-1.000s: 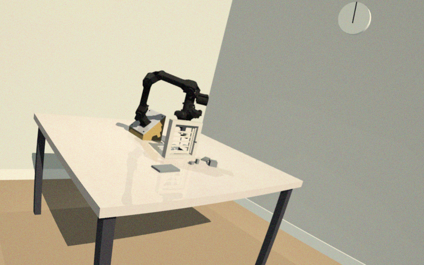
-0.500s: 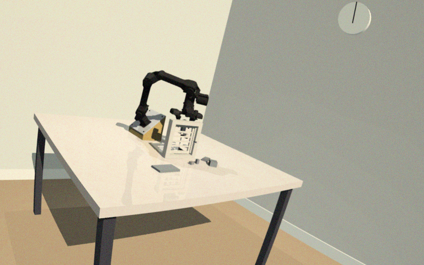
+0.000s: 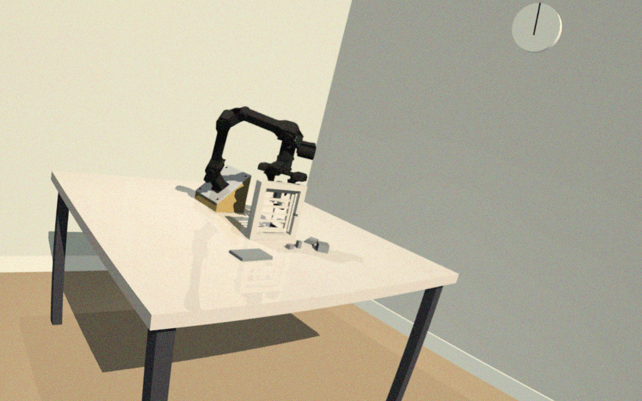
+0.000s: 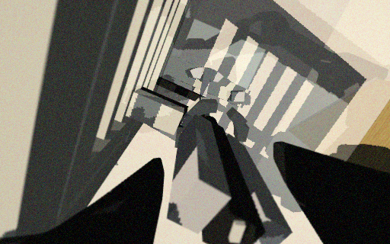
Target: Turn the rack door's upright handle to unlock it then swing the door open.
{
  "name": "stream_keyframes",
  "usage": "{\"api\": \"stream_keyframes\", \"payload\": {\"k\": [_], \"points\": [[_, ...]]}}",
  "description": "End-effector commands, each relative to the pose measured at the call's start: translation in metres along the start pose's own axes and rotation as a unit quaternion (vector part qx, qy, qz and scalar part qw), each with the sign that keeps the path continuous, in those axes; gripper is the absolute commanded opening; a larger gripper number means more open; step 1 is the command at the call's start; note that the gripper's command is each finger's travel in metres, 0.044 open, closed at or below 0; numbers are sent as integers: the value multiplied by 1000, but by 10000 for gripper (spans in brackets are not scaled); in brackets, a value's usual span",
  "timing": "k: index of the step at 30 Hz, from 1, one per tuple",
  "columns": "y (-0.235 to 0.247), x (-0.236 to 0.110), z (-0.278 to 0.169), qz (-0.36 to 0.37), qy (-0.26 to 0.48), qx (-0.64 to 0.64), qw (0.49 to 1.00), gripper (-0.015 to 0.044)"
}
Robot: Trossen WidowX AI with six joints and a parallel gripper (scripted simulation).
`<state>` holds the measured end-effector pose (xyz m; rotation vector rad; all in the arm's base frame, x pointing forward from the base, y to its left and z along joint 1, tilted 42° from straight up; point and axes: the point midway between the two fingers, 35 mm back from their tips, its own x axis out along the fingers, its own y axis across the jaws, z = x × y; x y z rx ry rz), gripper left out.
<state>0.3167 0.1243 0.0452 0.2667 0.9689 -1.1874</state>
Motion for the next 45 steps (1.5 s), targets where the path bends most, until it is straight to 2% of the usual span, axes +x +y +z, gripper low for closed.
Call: {"api": "stream_keyframes", "payload": {"k": [1,13,19,45], "points": [[1,0,1,2,-2,86,996,298],[1,0,1,2,-2,358,934,298],[1,0,1,2,-2,362,932,298],[1,0,1,2,-2,362,932,125]]}}
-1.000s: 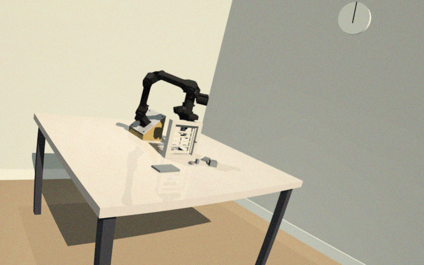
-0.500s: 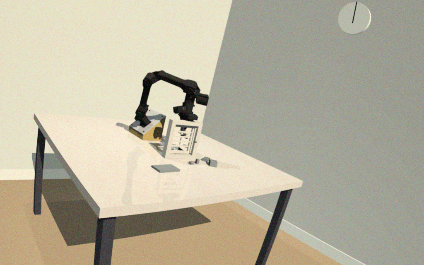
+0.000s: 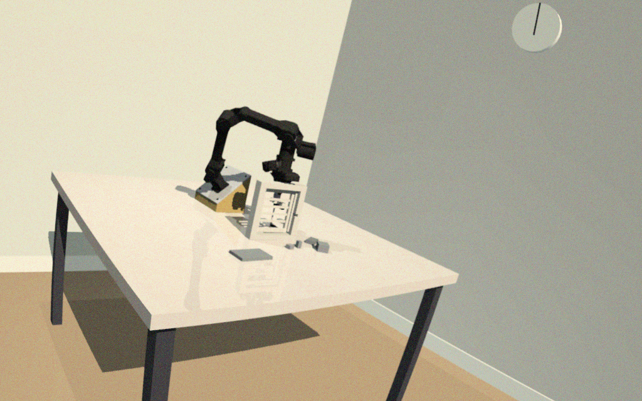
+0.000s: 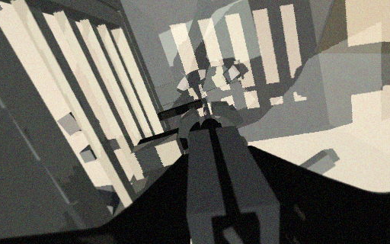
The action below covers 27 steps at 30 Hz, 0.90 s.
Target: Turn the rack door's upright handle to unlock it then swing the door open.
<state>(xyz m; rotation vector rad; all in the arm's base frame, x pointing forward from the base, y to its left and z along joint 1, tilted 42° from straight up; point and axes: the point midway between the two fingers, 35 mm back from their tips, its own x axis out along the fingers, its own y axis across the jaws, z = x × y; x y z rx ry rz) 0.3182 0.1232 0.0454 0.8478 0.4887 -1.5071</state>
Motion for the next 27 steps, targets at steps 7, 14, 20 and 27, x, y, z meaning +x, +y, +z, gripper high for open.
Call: {"api": "stream_keyframes", "payload": {"k": [7,14,20,27], "points": [[0,0,0,0,0,1,1000,78],[0,0,0,0,0,1,1000,31],[-1,0,1,0,0,-15,1000,26],[-5,0,4,0,0,-92,996,26]]}}
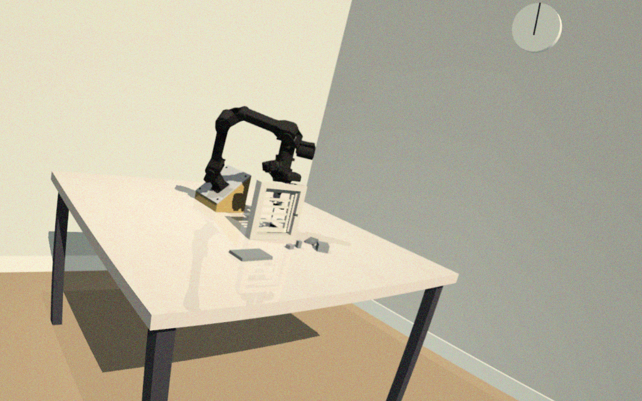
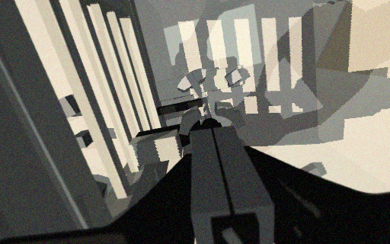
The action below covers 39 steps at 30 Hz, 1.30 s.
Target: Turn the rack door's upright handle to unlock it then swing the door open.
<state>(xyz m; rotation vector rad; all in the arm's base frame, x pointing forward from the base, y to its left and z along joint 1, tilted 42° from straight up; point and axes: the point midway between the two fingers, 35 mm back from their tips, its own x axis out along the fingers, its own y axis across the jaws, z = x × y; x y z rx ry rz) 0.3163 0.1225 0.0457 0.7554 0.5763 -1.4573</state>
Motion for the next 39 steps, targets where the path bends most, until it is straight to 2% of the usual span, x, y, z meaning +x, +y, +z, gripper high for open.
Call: {"api": "stream_keyframes", "payload": {"k": [1,17,39], "points": [[-5,-1,3,-2,-2,-42,999,26],[-23,-1,15,-2,-1,-214,977,26],[-55,0,54,-4,-1,-424,906,26]]}}
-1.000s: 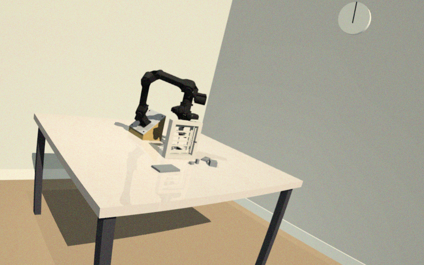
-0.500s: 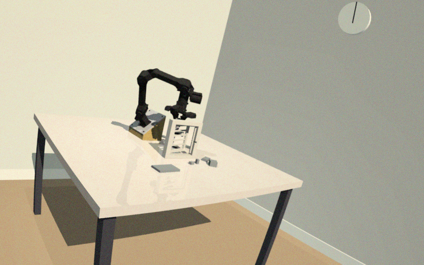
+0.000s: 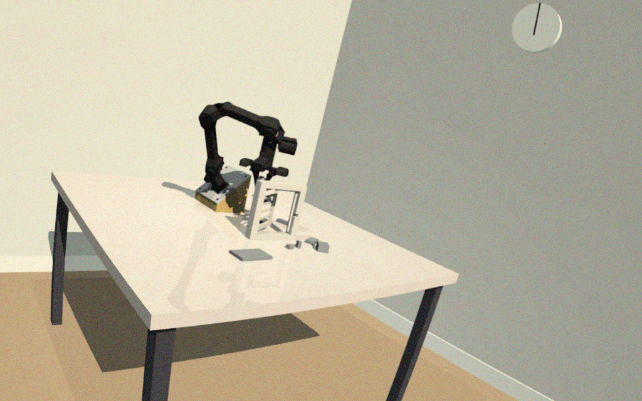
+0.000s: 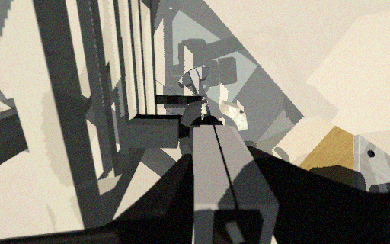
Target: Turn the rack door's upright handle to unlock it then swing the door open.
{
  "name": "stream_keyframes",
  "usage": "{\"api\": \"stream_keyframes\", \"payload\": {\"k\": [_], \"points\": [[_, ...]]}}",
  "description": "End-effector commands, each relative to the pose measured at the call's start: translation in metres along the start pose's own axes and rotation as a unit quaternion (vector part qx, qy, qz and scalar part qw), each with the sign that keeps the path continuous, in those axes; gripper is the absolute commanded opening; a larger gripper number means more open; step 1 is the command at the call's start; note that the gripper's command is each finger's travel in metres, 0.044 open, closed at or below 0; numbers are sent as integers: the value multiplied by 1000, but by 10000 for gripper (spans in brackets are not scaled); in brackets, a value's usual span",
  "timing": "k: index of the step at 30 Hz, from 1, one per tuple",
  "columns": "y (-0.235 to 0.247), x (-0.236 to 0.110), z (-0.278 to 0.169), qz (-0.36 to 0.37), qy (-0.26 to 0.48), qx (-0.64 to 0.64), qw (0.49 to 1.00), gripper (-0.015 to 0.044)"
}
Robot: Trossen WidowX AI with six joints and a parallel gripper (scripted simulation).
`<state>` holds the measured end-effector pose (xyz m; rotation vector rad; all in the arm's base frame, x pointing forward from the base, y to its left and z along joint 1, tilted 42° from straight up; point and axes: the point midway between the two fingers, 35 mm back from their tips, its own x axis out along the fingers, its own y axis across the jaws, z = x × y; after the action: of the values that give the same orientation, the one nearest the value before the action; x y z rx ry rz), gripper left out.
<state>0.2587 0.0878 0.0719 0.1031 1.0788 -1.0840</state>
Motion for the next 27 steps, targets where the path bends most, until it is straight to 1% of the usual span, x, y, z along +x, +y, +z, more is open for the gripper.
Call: {"api": "stream_keyframes", "payload": {"k": [1,13,27], "points": [[-8,-1,3,1,-2,-38,999,26],[-32,0,13,0,-2,-144,990,26],[-55,0,31,-1,-2,-256,967,26]]}}
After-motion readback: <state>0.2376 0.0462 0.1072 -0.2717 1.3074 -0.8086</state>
